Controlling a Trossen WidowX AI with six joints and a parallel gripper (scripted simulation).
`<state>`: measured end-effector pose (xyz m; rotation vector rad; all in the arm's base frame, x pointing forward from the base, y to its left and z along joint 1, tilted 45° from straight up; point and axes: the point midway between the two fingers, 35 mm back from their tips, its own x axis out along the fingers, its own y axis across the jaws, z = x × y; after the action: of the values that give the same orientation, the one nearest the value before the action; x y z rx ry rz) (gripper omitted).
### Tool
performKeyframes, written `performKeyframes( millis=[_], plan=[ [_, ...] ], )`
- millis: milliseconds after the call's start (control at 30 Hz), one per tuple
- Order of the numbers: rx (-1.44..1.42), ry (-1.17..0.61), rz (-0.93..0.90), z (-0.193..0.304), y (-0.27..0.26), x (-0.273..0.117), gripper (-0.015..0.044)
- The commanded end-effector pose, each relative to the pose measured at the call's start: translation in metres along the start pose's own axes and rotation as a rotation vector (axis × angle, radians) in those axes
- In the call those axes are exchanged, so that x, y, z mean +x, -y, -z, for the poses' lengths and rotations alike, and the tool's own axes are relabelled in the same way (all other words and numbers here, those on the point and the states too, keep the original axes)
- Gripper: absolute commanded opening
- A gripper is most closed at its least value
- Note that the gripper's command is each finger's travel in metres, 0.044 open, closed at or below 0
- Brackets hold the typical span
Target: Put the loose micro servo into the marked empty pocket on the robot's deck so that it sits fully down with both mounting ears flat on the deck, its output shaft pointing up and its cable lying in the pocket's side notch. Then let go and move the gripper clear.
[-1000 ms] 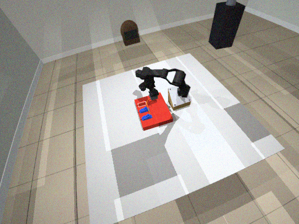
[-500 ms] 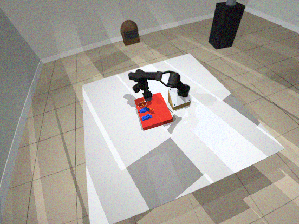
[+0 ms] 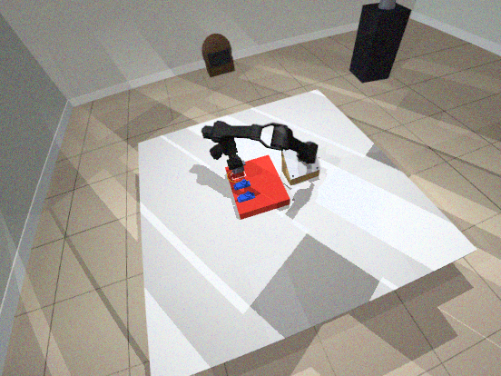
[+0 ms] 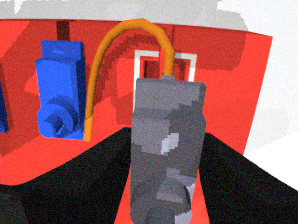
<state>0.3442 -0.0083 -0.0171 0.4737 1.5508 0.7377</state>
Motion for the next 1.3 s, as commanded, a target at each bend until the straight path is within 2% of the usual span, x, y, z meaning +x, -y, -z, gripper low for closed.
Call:
performKeyframes(
  millis=[0,1267],
  plan=[
    [0.005,0.002,-0.003,-0.006,-0.001,0.000,0.0000],
    [0.005,0.002,-0.004,-0.005,-0.002,0.030,0.0000]
  ],
)
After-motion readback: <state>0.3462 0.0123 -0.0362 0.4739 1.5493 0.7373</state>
